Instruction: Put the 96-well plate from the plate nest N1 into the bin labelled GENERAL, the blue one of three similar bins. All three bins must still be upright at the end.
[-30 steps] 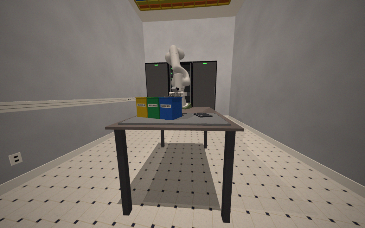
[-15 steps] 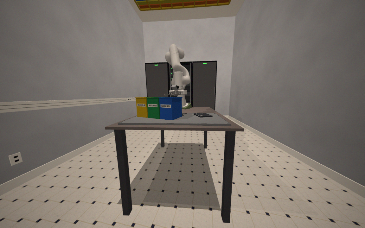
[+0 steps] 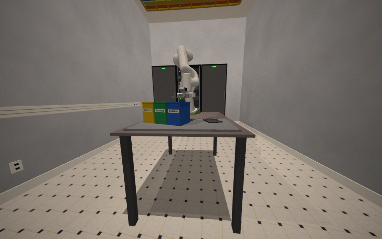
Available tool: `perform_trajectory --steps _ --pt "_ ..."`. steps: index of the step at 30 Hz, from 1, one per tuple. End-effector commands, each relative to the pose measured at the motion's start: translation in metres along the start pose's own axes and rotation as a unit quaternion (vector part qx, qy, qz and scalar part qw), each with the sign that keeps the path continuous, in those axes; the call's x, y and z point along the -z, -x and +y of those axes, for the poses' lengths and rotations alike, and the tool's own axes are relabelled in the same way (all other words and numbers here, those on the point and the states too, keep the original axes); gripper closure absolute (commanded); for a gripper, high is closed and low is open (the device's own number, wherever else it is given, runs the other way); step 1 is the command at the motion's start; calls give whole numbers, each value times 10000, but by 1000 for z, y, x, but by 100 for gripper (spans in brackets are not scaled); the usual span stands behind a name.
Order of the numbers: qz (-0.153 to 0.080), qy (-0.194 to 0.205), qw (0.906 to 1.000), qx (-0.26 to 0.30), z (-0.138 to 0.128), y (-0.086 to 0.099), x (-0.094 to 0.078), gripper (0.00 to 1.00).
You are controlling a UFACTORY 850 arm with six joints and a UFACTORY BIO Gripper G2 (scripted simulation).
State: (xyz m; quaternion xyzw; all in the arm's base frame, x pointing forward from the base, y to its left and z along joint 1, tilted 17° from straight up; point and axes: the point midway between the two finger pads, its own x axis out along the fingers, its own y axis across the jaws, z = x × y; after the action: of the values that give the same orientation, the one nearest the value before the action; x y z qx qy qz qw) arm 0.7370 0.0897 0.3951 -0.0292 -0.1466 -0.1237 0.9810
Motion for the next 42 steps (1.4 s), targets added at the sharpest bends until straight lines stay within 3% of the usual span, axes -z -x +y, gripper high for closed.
perform_trajectory --steps 1,8,10,14,37,42 --pt "-12 -7 10000 1 0 -1 -2 82" --pt "-12 -5 9932 -1163 -3 31 -17 82" --pt "-12 -5 9932 -1163 -3 31 -17 82" --pt "-12 -3 9833 -1822 -5 48 -26 82" --pt "-11 -4 9825 -1864 -14 142 -72 82" --pt "-11 -4 9825 -1864 -14 145 -74 82"
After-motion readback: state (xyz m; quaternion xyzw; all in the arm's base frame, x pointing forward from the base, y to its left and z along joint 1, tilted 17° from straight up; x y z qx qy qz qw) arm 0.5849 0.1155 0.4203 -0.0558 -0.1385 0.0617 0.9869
